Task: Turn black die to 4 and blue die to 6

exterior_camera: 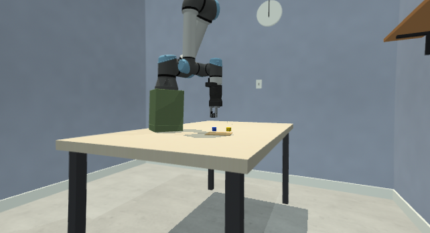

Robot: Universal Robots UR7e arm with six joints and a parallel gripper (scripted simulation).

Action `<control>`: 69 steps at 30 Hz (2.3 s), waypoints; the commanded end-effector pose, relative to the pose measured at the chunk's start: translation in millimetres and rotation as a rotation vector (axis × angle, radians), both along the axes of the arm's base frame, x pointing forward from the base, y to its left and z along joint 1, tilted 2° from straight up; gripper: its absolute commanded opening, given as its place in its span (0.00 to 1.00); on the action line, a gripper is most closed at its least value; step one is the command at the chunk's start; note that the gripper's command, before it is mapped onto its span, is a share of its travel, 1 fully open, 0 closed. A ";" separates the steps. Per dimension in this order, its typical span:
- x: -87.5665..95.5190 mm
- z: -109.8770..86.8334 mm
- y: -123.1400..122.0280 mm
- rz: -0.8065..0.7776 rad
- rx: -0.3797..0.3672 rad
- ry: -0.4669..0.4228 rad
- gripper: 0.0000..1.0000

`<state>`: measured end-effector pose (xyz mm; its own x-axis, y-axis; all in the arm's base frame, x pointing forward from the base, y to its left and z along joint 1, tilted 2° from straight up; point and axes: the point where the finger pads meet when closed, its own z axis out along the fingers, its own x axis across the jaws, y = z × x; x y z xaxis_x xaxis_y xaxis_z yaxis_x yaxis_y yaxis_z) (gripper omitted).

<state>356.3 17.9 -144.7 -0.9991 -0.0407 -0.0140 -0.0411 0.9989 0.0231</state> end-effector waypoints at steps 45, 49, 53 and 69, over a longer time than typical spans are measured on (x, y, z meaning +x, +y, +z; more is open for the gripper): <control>1.7 -84.8 2.1 0.000 0.000 -0.001 0.49; 1.7 -84.8 2.1 0.000 0.000 -0.001 0.49; 1.7 -84.8 2.1 0.000 0.000 -0.001 0.49; 1.7 -84.8 2.1 0.000 0.000 -0.001 0.49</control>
